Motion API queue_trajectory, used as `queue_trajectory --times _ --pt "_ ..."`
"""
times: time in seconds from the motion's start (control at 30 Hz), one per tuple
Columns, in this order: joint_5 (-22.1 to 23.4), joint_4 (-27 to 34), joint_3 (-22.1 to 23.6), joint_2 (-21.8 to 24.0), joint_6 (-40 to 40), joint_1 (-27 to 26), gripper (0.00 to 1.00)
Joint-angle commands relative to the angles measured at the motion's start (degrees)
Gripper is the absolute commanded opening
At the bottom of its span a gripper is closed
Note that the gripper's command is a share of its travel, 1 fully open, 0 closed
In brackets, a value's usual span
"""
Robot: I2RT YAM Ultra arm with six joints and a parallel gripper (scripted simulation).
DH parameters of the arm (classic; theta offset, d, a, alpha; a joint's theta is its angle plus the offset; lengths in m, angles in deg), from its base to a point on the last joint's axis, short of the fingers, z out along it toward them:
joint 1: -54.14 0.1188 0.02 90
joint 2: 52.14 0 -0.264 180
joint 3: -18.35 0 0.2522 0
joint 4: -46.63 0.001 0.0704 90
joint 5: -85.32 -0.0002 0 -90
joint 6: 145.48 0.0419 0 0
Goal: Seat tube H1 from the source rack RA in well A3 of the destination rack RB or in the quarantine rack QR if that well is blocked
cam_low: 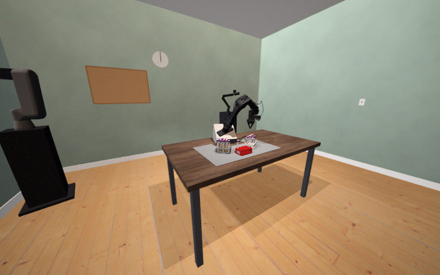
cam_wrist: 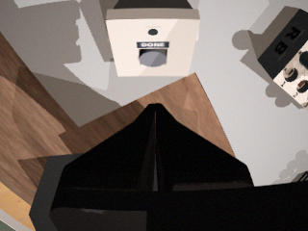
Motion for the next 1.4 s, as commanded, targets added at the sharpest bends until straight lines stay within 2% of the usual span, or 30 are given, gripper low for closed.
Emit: queue_trajectory --times 0.0,0.8,0.83,0.97,1.0,1.03,1.37 --pt "-0.55 -0.12 -1.88 1.67 0.66 1.43 0.00" --pt "-0.55 -0.12 -1.88 1.67 0.66 1.43 0.00" --pt "-0.20 -0.11 1.30 2.10 1.05 1.74 0.00" --pt "0.85 0.67 4.54 4.26 2.72 3.11 0.00" --pt "0.91 0.87 4.48 4.35 2.90 3.29 0.00" --pt "0.87 1.05 2.04 4.55 3.01 3.47 0.00" --pt "-0.02 1.57 0.87 3.98 3.16 3.53 0.00"
